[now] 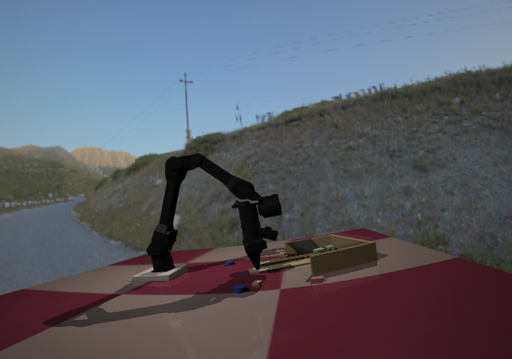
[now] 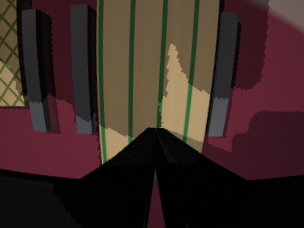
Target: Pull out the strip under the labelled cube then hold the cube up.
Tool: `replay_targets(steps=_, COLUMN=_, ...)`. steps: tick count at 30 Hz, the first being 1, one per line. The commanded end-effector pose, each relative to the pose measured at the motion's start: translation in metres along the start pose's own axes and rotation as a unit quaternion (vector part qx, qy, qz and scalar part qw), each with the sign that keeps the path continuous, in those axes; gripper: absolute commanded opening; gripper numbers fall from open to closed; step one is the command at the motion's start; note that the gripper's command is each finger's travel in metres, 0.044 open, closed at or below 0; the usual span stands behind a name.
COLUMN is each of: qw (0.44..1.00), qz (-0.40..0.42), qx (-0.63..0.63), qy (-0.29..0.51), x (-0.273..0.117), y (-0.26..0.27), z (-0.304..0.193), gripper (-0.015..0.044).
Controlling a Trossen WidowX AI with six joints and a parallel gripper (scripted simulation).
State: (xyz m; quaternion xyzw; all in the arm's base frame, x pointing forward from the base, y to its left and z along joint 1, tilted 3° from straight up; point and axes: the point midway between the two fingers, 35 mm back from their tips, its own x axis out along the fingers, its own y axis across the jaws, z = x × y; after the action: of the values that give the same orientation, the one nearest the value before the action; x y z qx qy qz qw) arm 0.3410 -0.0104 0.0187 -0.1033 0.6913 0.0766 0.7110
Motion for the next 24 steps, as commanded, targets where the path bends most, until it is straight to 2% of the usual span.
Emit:
replay_targets(steps=1, qw=1.0, qz=0.004, qx=-0.002, qy=0.014, x=0.006, y=0.002, z=-0.013, gripper=0.0)
replay_targets(steps=24, qw=1.0, qz=0.004, qx=-0.002, qy=0.015, x=0.006, y=0.001, z=-0.048, gripper=0.0)
